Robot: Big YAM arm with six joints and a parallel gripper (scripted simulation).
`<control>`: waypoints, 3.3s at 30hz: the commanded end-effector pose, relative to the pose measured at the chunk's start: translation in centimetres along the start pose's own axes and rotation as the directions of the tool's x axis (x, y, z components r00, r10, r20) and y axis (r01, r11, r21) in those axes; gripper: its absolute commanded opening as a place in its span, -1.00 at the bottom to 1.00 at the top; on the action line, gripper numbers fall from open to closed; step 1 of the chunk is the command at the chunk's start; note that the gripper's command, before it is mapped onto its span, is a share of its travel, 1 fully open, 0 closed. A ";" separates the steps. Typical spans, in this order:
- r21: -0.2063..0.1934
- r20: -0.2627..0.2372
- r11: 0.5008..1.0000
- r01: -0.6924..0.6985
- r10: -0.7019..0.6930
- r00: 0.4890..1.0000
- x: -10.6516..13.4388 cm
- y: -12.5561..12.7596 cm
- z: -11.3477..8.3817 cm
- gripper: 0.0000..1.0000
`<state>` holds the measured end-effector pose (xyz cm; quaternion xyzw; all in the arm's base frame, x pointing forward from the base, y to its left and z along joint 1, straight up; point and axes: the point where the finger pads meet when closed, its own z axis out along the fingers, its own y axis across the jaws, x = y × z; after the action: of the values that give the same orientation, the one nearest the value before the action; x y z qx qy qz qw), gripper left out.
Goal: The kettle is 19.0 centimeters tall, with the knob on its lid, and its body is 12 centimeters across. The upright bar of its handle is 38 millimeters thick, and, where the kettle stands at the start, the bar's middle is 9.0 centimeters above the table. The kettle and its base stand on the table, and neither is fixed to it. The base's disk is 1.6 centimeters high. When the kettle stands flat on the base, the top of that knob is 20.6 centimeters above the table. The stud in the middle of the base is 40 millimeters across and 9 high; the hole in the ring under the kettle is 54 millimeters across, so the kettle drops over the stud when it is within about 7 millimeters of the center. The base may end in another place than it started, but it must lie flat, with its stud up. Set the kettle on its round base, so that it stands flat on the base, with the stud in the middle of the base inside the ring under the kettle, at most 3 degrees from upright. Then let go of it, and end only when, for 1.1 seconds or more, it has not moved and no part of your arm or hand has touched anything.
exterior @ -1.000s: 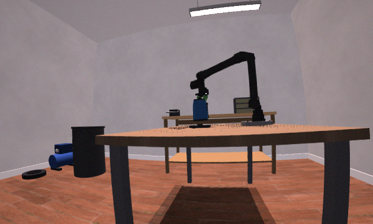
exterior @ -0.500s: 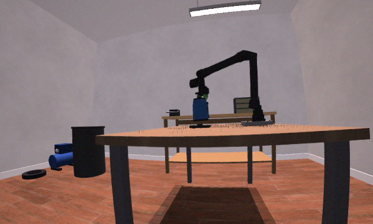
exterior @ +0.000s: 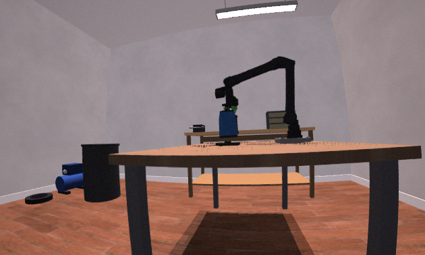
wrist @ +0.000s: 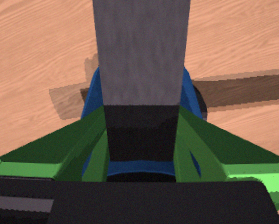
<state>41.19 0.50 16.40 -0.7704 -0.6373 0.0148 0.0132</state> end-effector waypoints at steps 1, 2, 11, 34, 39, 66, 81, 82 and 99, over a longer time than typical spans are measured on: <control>-0.095 -0.024 0.995 -0.021 0.019 1.000 1.5 0.8 -3.5 -1.00; -0.095 -0.024 0.995 -0.021 0.019 1.000 1.5 0.8 -3.5 -1.00; -0.075 -0.022 0.997 -0.021 0.019 1.000 3.5 -0.7 -2.7 -1.00; -0.078 -0.027 0.997 -0.021 0.019 0.999 7.1 -2.2 -2.8 -1.00; -0.081 -0.029 0.996 -0.026 0.023 0.999 7.2 -2.1 -2.9 -1.00; -0.081 -0.029 0.997 -0.020 0.017 0.999 7.8 -2.4 -2.9 -1.00; -0.081 -0.029 0.997 -0.020 0.017 0.999 7.8 -2.4 -2.9 -1.00; -0.081 -0.029 0.997 -0.020 0.017 0.999 7.8 -2.4 -2.9 -1.00; -0.081 -0.029 0.997 -0.020 0.017 0.999 7.8 -2.4 -2.9 -1.00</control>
<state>39.72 8.00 16.64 -0.7771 -0.6292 0.0144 0.0087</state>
